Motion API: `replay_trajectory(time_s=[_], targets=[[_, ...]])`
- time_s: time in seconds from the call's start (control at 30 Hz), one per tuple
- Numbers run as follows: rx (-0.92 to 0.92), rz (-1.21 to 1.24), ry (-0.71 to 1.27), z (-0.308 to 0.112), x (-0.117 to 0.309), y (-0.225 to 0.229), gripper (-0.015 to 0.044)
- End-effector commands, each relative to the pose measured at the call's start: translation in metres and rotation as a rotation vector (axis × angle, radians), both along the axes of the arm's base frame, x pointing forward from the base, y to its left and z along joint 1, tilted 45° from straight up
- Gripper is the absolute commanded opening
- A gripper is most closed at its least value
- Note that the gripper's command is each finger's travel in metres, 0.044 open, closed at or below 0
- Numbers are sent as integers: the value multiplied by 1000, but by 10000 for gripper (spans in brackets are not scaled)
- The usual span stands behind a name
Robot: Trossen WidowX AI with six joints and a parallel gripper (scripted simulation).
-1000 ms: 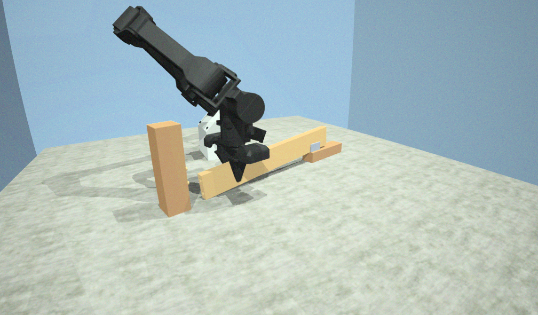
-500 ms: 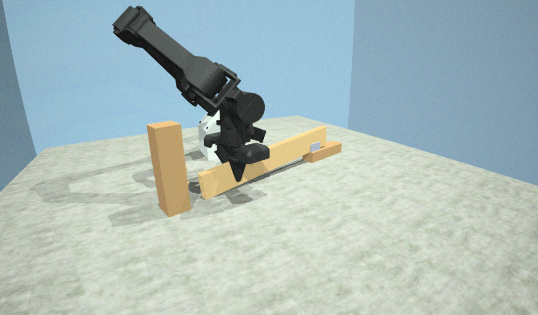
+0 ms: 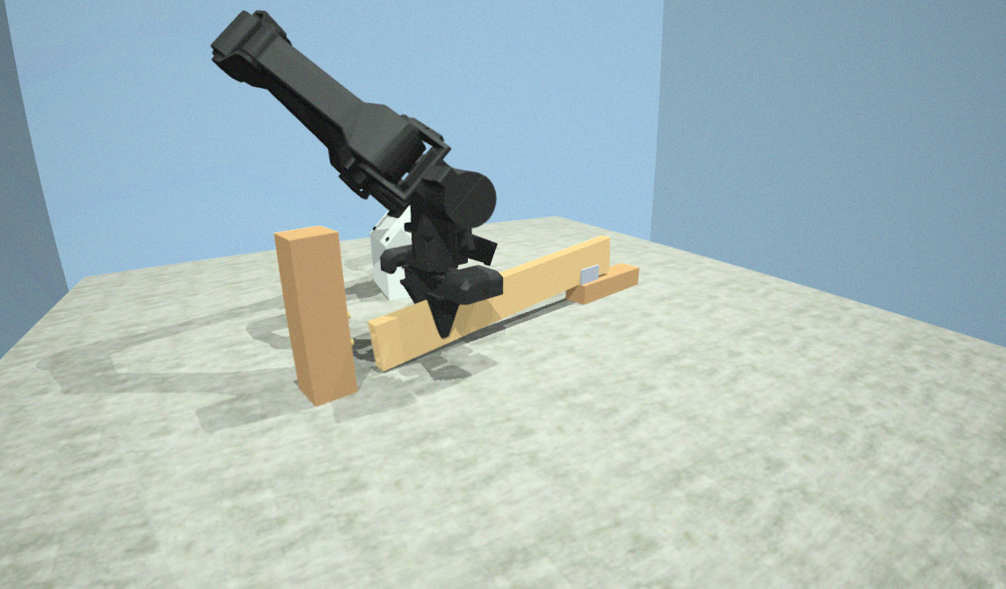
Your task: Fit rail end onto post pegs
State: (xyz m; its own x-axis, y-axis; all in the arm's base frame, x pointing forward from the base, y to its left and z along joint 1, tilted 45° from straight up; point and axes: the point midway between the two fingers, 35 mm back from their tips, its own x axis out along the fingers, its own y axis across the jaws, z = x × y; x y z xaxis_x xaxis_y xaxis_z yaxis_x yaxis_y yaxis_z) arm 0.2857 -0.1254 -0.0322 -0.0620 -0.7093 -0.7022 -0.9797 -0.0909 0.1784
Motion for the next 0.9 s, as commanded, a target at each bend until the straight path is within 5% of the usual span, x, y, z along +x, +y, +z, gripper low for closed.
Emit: replay_trajectory(time_s=[0.0, 0.87], targets=[[4, 6, -1, 2, 2, 4, 0], [5, 6, -2, 10, 5, 13, 0]])
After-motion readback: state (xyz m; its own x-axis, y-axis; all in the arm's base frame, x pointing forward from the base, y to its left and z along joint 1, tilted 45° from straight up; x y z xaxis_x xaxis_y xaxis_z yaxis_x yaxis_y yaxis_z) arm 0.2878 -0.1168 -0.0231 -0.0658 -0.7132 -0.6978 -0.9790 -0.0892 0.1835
